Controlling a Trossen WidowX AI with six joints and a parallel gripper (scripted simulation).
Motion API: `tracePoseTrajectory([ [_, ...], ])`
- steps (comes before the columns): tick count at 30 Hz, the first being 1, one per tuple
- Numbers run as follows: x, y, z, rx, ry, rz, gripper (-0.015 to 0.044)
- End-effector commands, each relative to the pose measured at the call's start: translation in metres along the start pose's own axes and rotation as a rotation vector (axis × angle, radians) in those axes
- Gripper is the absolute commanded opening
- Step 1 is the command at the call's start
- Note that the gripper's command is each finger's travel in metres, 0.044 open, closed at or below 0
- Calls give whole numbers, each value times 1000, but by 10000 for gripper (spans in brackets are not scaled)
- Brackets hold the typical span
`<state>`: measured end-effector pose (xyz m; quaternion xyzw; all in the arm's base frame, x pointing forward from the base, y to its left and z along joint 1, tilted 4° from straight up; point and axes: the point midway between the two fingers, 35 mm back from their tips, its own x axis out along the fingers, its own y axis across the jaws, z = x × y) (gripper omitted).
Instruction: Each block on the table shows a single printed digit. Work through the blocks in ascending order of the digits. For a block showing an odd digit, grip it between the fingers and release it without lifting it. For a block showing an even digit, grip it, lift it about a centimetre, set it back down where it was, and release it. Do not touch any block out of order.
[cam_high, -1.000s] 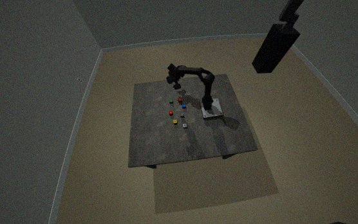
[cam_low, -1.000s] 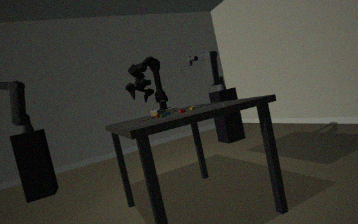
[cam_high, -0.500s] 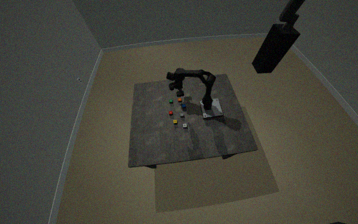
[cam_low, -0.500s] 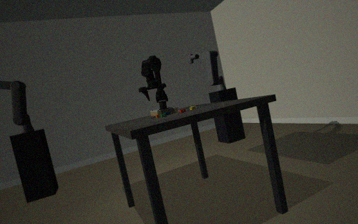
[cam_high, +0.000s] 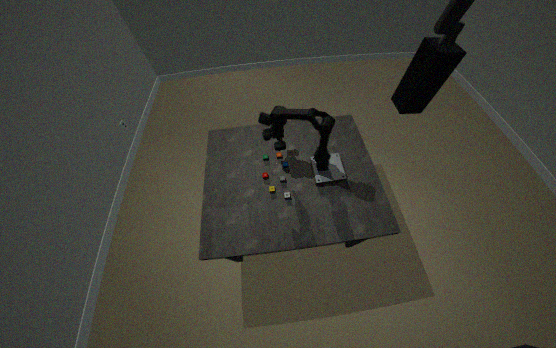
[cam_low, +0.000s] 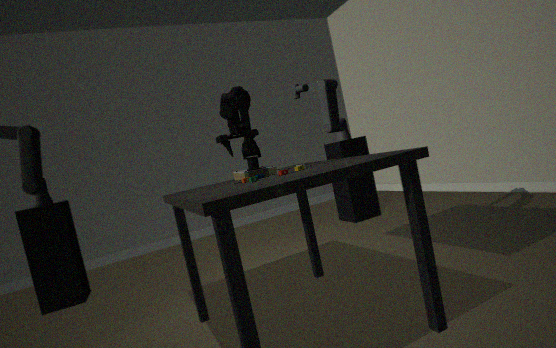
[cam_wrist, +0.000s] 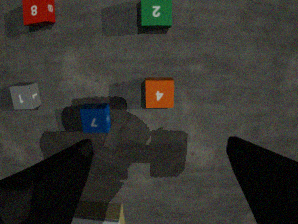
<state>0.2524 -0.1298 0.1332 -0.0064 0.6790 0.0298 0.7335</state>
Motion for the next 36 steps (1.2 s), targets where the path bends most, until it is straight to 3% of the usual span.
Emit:
tracePoseTrajectory([
  [1,0,0,-1,5,3,-4,400],
  [9,0,70,-33,5,6,3,400],
  [32,0,72,-34,5,6,3,400],
  [36,0,94,-20,5,5,5,400],
])
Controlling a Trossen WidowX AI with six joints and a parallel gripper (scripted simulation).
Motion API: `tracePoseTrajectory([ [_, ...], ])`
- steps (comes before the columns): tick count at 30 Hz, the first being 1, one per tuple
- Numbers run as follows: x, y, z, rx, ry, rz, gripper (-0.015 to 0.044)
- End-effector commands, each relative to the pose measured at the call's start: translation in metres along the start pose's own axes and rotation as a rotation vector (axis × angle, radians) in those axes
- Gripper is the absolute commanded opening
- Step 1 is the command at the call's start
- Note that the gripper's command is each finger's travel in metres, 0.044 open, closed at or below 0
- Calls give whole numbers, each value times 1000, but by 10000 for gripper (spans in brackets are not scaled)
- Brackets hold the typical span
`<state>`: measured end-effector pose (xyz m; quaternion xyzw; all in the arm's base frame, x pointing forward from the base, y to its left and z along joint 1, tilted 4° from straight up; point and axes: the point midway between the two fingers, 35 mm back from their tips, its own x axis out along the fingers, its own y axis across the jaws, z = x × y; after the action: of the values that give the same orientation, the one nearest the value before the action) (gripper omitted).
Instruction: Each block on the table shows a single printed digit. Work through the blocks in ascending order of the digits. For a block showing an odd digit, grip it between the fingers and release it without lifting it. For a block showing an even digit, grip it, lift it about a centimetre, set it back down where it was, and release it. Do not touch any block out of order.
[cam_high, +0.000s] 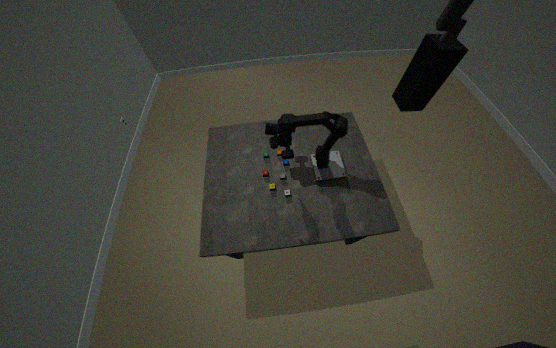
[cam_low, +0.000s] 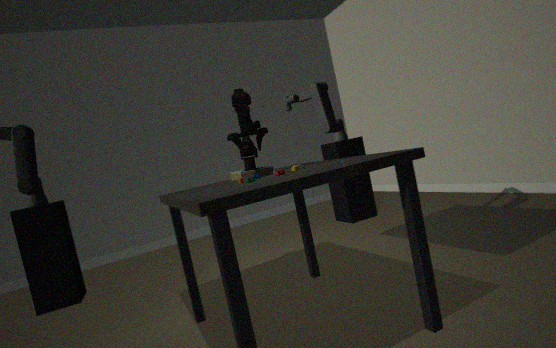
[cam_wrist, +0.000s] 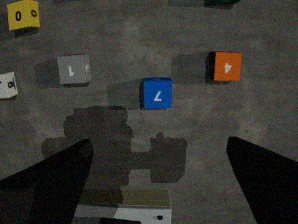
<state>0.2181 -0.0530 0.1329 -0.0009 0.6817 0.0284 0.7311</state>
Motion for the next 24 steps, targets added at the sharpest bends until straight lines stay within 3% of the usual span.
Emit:
tracePoseTrajectory([
  [1,-1,26,15,-5,-2,0,400],
  [8,-1,96,34,-5,-5,8,400],
  [24,-1,98,34,-5,-5,9,400],
])
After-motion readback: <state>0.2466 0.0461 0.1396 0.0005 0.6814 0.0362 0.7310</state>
